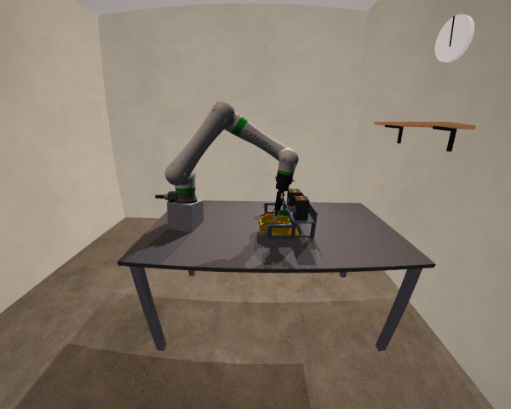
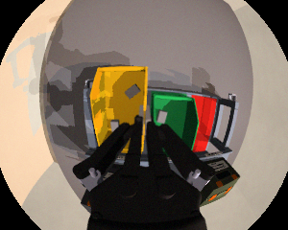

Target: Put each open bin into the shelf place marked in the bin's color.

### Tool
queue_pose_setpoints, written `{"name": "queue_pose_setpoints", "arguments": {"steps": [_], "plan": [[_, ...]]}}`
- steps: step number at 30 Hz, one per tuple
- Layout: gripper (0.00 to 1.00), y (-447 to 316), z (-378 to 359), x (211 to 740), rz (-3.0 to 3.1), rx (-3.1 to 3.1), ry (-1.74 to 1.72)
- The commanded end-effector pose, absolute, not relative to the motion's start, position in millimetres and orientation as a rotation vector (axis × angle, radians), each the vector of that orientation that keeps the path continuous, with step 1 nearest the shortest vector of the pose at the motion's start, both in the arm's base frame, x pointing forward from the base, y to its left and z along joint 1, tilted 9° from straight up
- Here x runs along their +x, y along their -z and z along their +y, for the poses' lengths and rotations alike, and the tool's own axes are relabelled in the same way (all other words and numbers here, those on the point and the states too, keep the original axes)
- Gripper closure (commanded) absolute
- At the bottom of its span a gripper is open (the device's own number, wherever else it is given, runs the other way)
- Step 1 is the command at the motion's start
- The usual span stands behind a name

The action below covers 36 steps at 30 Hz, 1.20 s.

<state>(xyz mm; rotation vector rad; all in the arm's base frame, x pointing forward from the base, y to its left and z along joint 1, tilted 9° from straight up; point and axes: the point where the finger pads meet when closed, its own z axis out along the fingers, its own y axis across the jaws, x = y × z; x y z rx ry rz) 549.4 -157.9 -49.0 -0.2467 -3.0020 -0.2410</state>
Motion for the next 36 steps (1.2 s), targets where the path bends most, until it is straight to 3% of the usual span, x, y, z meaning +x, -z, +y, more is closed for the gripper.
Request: {"name": "queue_pose_setpoints", "arguments": {"steps": [1,36], "plan": [[1.0,48.7,-158.1,549.6,-3.002,-0.247,0.241],[1.0,50.9,-157.5,548.2,-3.034,-0.253,0.239]]}}
